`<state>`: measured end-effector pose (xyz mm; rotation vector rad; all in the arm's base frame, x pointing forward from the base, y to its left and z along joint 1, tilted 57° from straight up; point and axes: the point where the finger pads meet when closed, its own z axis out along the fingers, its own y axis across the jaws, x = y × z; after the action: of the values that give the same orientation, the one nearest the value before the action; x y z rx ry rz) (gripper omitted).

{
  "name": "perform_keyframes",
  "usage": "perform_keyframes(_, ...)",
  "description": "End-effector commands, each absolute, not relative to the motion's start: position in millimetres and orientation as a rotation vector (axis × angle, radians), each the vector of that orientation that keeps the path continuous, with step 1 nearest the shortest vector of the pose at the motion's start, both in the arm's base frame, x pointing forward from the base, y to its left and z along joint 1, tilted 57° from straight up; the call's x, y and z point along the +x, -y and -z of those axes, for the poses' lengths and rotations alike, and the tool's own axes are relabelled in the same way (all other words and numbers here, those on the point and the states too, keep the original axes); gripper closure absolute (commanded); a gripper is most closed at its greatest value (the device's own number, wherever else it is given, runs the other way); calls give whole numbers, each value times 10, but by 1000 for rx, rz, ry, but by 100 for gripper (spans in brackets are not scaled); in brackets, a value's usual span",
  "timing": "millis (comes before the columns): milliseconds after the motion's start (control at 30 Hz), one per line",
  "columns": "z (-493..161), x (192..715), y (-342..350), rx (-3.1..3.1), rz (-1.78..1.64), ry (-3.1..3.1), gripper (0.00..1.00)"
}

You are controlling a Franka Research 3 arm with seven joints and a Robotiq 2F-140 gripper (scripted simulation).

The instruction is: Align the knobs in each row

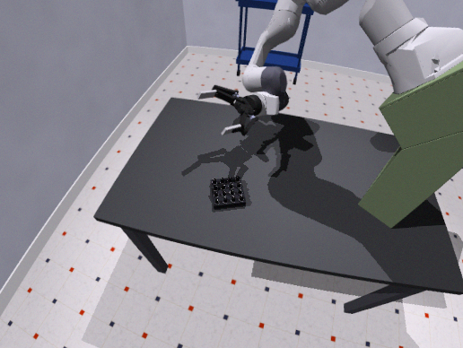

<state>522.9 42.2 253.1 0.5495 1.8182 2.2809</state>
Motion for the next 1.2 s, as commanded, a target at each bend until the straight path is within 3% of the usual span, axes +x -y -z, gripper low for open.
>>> perform_keyframes(0,-2421,5203,-476,441,-2215,-1887,0)
perform_keyframes(1167,-2207,5126,-585,194,-2083,-2032,0)
